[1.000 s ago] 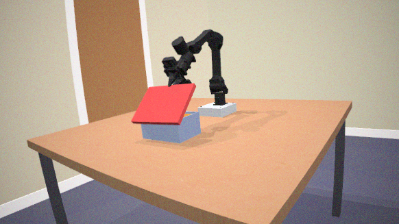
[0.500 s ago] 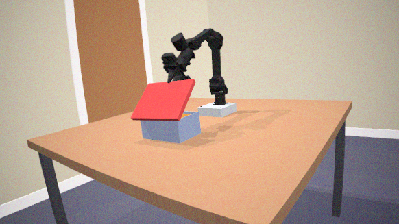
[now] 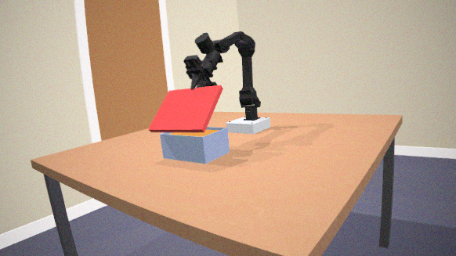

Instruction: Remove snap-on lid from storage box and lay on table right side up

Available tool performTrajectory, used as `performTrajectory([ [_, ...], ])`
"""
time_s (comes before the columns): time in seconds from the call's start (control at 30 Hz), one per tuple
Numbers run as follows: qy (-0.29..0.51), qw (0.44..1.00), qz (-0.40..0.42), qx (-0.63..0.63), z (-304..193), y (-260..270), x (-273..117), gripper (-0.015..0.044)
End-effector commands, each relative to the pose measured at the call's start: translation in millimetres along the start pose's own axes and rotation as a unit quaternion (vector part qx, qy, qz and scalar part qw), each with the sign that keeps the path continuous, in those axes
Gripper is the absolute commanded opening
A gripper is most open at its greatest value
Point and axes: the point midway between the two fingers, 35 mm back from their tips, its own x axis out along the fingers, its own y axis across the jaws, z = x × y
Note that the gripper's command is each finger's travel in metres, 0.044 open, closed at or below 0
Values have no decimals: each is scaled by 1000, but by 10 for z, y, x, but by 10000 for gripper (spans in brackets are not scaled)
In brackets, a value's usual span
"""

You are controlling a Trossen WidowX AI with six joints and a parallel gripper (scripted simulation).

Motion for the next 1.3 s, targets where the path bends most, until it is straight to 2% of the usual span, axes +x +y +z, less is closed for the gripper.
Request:
performTrajectory([
  [0.0,3,1000,8,-3,-7,63,-45,0],
  [1.27,0,1000,7,-5,686,-50,-57,0],
])
